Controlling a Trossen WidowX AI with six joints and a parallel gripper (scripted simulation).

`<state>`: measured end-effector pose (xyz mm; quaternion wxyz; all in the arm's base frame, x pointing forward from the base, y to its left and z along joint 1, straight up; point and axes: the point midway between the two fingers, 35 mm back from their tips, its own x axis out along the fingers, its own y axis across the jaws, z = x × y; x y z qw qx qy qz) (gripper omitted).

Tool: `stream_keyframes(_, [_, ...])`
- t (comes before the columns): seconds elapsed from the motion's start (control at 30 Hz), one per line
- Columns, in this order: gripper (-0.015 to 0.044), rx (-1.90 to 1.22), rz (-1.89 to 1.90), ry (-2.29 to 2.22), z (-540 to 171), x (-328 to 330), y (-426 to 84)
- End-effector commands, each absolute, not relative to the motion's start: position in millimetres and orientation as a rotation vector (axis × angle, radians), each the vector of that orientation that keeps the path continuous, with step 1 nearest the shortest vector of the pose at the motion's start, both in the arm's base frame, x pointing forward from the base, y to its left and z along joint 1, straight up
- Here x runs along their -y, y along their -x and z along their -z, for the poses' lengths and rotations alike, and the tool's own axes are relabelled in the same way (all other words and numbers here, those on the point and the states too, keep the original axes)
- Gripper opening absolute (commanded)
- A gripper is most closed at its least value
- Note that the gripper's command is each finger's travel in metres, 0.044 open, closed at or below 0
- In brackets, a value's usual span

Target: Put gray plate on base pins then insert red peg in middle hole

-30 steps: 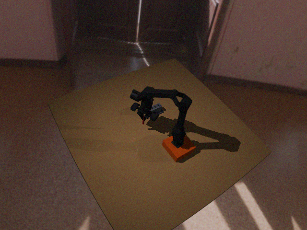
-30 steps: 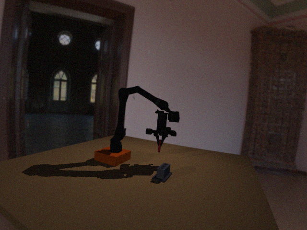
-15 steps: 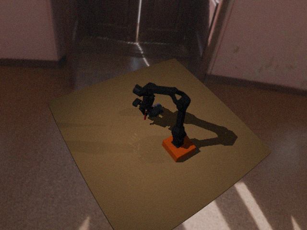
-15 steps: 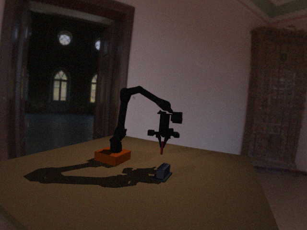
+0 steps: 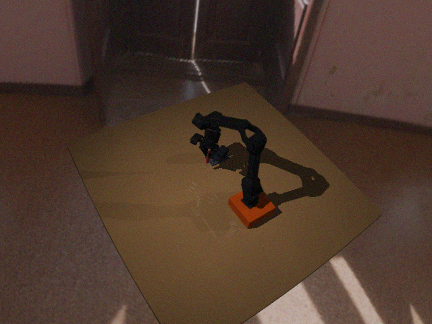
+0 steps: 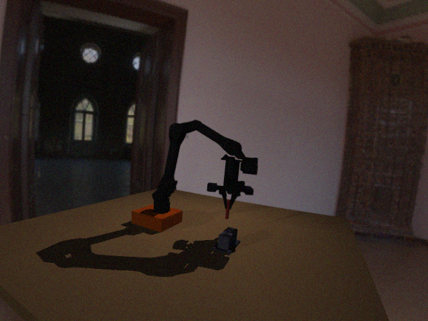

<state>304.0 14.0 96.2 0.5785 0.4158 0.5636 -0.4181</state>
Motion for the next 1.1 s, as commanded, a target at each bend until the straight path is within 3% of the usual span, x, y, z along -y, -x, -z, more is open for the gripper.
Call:
stream_keyframes(0.0, [0.0,-1.317,0.974,-0.97,-97.6,-5.6,-309.5])
stream_keyframes(1.07, [0.0,-1.318,0.947,-0.962,-101.1,88.9,-336.3])
